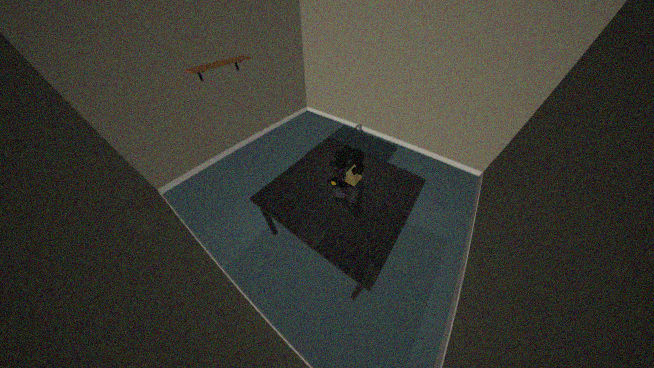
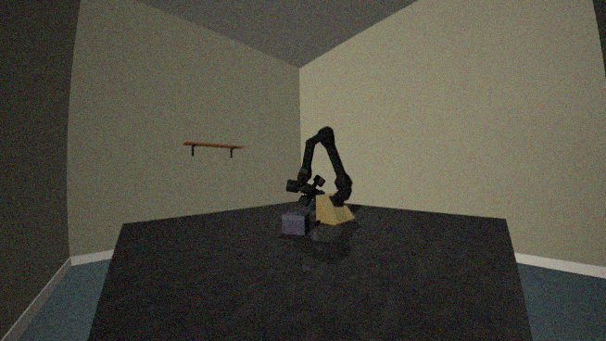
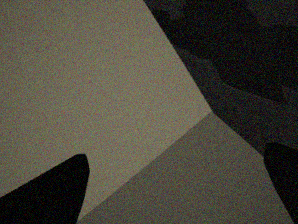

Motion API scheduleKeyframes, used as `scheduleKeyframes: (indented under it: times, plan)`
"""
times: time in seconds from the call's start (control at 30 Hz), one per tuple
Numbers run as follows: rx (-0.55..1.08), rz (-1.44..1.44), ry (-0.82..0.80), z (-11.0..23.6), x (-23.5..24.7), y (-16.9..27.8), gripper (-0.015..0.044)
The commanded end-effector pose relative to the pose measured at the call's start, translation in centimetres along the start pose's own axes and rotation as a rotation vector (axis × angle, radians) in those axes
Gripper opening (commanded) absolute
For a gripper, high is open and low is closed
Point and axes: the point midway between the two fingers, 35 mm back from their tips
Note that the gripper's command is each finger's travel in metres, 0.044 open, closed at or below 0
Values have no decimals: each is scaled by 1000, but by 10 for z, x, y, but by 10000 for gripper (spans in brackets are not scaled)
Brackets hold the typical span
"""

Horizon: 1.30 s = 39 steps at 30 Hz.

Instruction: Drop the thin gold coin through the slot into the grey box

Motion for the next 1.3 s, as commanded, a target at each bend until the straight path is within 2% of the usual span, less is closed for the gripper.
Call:
scheduleKeyframes:
  times: [0.0, 0.13, 0.27, 0.4, 0.53, 0.77, 1.03, 1.27]
  plan:
    - [-3, -16, 7, 1, -1, 0, 374]
    - [-86, -332, 139, 15, -19, 9, 269]
    - [-246, -702, 257, 40, -37, 17, 164]
    - [-463, -1056, 315, 72, -51, 22, 161]
    - [-725, -1384, 295, 111, -60, 25, 161]
    - [-949, -1615, 214, 144, -62, 26, 161]
    - [-1215, -1850, 36, 187, -61, 24, 161]
    - [-1445, -2023, -212, 229, -54, 22, 161]
Point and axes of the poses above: the point midway between the two fingers, 35 mm back from their tips, its own z axis back along the fingers, its own x axis across the jaws, y = z × x, and after that the axes turned 2 degrees about z, right-handed
